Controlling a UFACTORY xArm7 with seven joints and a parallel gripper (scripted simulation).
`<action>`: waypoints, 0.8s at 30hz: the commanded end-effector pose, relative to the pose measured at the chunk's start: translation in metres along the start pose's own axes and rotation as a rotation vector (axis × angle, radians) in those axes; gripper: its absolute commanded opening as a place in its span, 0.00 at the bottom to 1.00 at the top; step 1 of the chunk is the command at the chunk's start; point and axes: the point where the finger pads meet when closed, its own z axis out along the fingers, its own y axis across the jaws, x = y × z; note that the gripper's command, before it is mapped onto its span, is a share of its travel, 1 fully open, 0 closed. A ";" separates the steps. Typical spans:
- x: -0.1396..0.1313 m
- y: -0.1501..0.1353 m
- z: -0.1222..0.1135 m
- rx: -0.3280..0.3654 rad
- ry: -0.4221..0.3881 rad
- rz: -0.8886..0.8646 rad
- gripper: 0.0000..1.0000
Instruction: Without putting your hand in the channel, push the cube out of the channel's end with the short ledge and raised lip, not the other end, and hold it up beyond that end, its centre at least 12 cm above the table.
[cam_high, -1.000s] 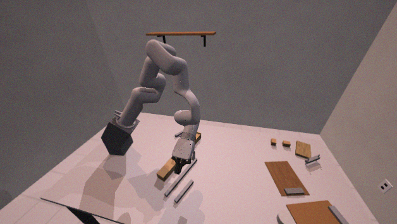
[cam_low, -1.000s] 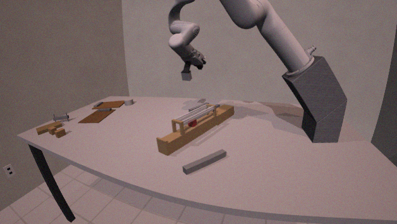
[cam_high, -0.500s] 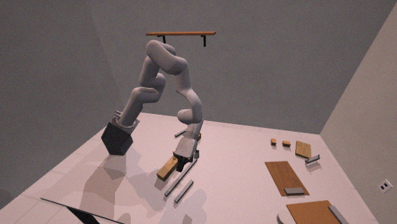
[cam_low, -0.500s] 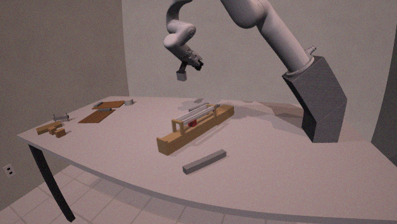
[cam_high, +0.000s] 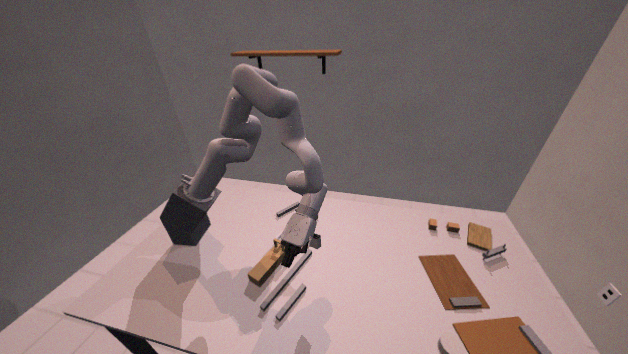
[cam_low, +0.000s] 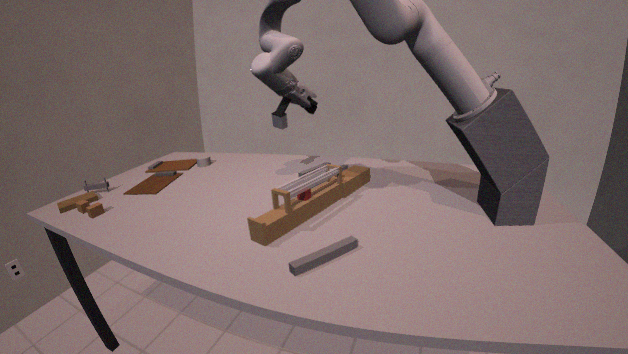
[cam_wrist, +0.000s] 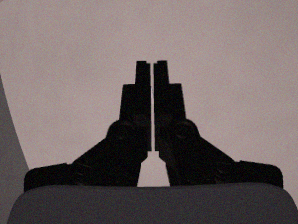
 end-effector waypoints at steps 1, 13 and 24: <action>0.000 0.001 -0.001 -0.002 0.000 0.003 0.00; 0.017 -0.009 -0.018 0.085 0.028 0.118 0.00; 0.027 -0.015 -0.029 0.133 0.043 0.173 0.00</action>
